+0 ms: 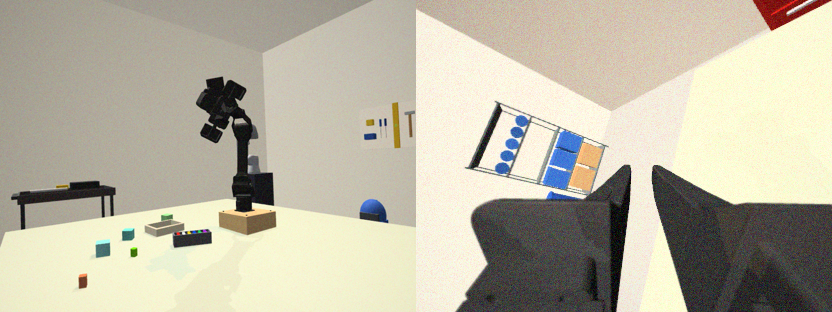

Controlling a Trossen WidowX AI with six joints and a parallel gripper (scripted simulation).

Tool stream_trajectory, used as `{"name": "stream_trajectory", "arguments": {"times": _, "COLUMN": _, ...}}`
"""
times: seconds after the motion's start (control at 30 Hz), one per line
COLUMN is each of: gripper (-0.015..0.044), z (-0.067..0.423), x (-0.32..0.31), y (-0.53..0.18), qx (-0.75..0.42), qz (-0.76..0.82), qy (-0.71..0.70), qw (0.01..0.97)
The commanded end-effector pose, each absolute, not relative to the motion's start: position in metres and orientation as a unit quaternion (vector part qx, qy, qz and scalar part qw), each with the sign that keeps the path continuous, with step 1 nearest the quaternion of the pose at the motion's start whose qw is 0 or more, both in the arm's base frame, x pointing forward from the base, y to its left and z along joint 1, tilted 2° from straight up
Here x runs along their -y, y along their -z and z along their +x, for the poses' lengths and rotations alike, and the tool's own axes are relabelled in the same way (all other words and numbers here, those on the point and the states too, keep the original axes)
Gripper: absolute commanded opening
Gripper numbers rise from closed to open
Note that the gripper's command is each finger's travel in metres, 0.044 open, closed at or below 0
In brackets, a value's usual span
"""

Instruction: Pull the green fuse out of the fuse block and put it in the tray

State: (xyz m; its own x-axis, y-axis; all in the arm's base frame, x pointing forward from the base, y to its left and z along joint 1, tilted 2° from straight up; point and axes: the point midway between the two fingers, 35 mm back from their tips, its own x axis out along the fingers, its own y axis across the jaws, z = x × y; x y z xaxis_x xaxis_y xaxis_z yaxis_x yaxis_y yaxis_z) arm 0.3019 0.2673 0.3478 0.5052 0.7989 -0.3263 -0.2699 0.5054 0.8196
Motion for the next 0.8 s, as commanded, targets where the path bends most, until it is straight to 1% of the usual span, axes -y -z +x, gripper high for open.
{"name": "stream_trajectory", "arguments": {"times": 0.0, "gripper": 0.0069, "z": 0.326, "x": -0.244, "y": -0.278, "qx": -0.452, "qz": 0.441, "qy": -0.183, "qw": 0.753}}
{"name": "stream_trajectory", "arguments": {"times": 0.17, "gripper": 0.0069, "z": 0.336, "x": -0.206, "y": -0.205, "qx": -0.508, "qz": 0.515, "qy": 0.013, "qw": 0.690}}
{"name": "stream_trajectory", "arguments": {"times": 0.33, "gripper": 0.0069, "z": 0.330, "x": -0.162, "y": -0.139, "qx": -0.515, "qz": 0.567, "qy": 0.216, "qw": 0.606}}
{"name": "stream_trajectory", "arguments": {"times": 0.47, "gripper": 0.0069, "z": 0.314, "x": -0.126, "y": -0.095, "qx": -0.488, "qz": 0.586, "qy": 0.369, "qw": 0.531}}
{"name": "stream_trajectory", "arguments": {"times": 0.63, "gripper": 0.0069, "z": 0.282, "x": -0.081, "y": -0.051, "qx": -0.417, "qz": 0.583, "qy": 0.546, "qw": 0.434}}
{"name": "stream_trajectory", "arguments": {"times": 0.7, "gripper": 0.0069, "z": 0.273, "x": -0.071, "y": -0.043, "qx": -0.397, "qz": 0.578, "qy": 0.582, "qw": 0.413}}
{"name": "stream_trajectory", "arguments": {"times": 0.77, "gripper": 0.0069, "z": 0.272, "x": -0.071, "y": -0.042, "qx": -0.395, "qz": 0.577, "qy": 0.585, "qw": 0.411}}
